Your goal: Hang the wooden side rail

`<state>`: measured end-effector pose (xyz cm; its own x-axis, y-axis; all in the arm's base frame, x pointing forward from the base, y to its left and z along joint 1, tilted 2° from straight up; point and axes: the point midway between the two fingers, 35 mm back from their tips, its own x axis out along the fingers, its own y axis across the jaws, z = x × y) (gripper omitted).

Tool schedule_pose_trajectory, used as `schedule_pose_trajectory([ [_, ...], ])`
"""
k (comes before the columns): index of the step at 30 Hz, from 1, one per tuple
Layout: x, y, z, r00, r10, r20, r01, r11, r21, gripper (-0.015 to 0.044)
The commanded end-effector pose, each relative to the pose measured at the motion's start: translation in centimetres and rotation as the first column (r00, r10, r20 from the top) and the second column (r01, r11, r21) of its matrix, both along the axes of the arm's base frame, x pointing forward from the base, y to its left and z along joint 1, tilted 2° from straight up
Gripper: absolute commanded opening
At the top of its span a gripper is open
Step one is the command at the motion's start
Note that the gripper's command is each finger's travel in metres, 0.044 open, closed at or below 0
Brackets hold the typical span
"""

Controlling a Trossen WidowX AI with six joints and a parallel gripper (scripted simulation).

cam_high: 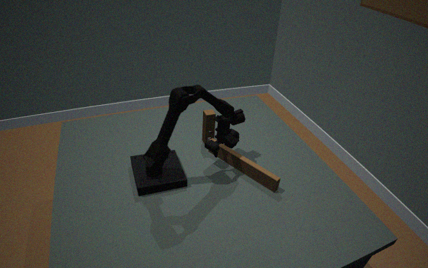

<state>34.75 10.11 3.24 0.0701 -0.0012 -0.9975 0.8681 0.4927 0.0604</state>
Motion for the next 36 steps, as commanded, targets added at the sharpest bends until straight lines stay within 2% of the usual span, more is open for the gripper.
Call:
schedule_pose_trajectory([
  [1, 0.04, -0.04, -0.04, 1.000, 0.002, 0.002, -0.002, 1.000, -0.003, 0.0282],
  [7, 0.04, -0.04, -0.04, 1.000, 0.002, 0.002, -0.002, 1.000, -0.003, 0.0125],
  [12, 0.04, -0.04, -0.04, 1.000, 0.002, 0.002, -0.002, 1.000, -0.003, 0.0092],
  [16, 0.04, -0.04, -0.04, 1.000, 0.002, 0.002, -0.002, 1.000, -0.003, 0.0000],
  [22, 0.05, -0.06, -0.03, 1.000, -0.002, 0.002, 0.002, 1.000, -0.003, 0.0000],
  [36, 0.12, -0.31, -0.03, 0.992, -0.124, 0.002, 0.124, 0.992, 0.006, 0.0000],
])
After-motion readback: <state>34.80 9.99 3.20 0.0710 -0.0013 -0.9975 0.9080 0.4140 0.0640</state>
